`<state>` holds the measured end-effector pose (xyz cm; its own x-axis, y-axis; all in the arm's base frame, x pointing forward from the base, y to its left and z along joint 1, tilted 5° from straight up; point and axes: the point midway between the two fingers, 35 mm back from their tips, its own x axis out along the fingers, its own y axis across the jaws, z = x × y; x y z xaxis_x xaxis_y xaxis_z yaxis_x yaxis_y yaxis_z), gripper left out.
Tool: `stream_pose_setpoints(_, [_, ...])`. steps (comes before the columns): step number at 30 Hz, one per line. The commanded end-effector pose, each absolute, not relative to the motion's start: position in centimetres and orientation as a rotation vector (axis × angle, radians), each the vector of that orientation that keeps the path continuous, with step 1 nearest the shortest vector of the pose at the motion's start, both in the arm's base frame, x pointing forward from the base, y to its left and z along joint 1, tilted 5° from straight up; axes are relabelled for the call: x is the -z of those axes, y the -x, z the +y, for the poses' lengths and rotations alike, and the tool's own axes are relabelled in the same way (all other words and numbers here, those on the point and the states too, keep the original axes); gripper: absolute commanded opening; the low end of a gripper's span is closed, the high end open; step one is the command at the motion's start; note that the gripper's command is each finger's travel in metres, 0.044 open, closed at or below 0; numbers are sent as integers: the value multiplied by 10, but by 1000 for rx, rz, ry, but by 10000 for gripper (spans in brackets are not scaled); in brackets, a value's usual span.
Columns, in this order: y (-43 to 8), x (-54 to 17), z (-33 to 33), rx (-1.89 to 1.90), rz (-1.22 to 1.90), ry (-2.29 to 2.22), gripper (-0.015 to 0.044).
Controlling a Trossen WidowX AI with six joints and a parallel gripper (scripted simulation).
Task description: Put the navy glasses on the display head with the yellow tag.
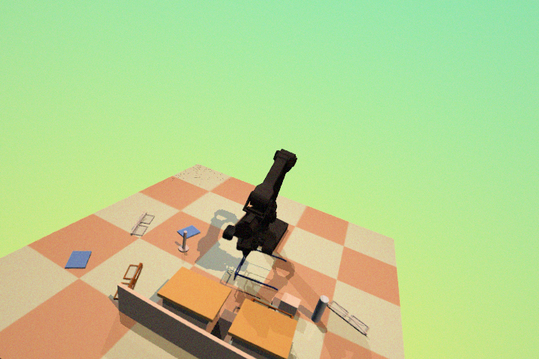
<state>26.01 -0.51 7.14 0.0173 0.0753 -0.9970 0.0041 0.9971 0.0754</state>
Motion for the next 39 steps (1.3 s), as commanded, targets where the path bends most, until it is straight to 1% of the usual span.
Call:
stream_pose_setpoints(1, [-260,-95,-7,-61,1546,-63,0])
stream_pose_setpoints(6, [-258,-116,-9,-60,1546,-64,0])
stream_pose_setpoints(12, [-257,-118,-8,-36,1546,-74,0])
stream_pose_setpoints(25, [-255,-126,15,257,1489,-210,0])
stream_pose_setpoints(39, [-252,-138,40,542,1332,-396,0])
